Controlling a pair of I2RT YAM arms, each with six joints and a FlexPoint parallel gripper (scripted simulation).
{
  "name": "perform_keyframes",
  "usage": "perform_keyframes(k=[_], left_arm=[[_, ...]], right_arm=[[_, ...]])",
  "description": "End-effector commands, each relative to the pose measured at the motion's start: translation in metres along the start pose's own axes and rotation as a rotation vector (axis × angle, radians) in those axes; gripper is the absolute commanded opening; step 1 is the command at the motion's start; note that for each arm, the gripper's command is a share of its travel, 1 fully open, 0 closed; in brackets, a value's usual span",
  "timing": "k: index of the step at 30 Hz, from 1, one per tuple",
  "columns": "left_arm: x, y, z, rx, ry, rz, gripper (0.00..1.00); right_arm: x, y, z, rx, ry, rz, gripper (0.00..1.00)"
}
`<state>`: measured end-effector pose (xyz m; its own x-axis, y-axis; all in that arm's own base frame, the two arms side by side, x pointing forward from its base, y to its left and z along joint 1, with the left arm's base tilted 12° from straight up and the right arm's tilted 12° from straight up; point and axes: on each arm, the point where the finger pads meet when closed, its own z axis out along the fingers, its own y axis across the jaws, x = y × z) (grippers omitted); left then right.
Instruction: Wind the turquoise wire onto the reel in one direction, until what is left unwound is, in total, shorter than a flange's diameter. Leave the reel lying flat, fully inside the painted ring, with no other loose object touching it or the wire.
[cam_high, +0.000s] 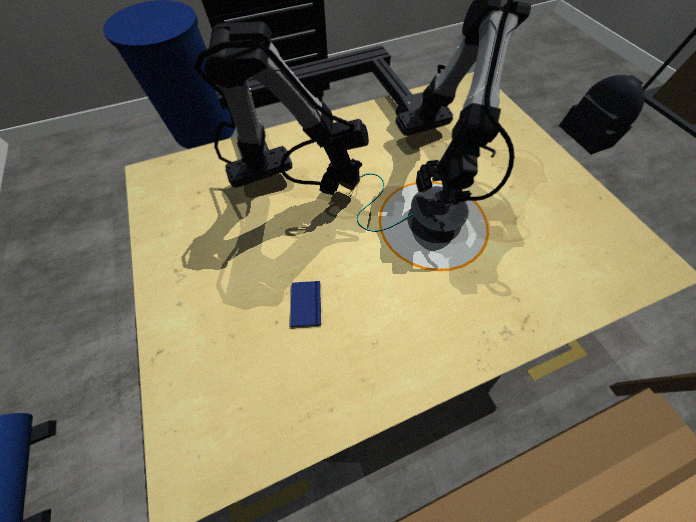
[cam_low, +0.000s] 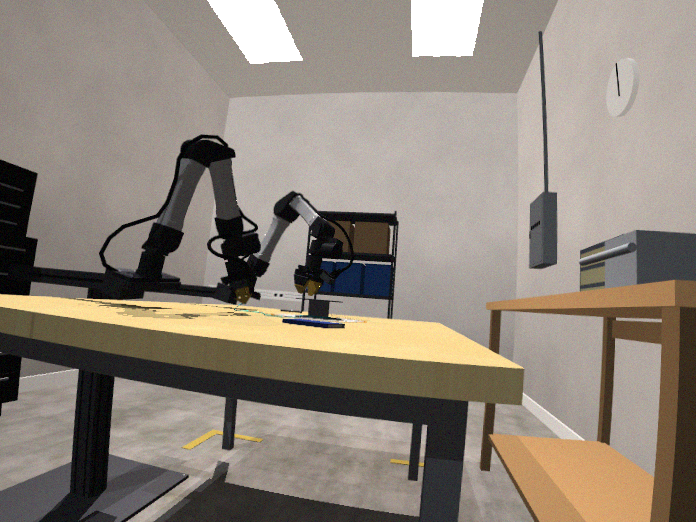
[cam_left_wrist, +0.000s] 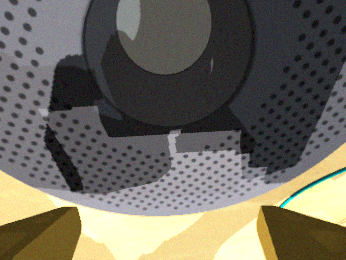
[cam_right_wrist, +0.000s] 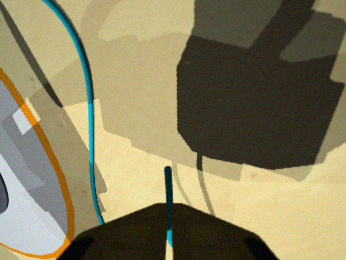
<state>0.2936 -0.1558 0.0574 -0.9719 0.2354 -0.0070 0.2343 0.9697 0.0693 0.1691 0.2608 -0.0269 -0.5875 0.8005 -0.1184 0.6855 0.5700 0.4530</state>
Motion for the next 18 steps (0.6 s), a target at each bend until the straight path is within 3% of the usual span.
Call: perform_keyframes(k=[1,5,7,8,18], left_arm=[[-0.008,-0.005,-0.003,0.013,-0.073,-0.341,0.82],[-0.01,-0.001,-0.003,0.028,-0.071,-0.573,0.82],[-0.01,-0.001,-0.003,0.028,-0.071,-0.573,0.82],[-0.01,0.0,-0.003,0.034,-0.078,-0.714,0.82],[-0.011,0.009,-0.01,0.06,-0.135,-1.268,0.82]], right_arm=[[0.003,0.005,0.001,-0.019,0.015,0.009,0.0],[0.003,0.004,0.001,-0.019,0.015,0.009,0.0],[0.003,0.004,0.001,-0.019,0.015,0.009,0.0],[0.003,0.004,0.001,-0.019,0.015,0.009,0.0],[0.002,0.003,0.001,-0.019,0.015,0.009,0.0]])
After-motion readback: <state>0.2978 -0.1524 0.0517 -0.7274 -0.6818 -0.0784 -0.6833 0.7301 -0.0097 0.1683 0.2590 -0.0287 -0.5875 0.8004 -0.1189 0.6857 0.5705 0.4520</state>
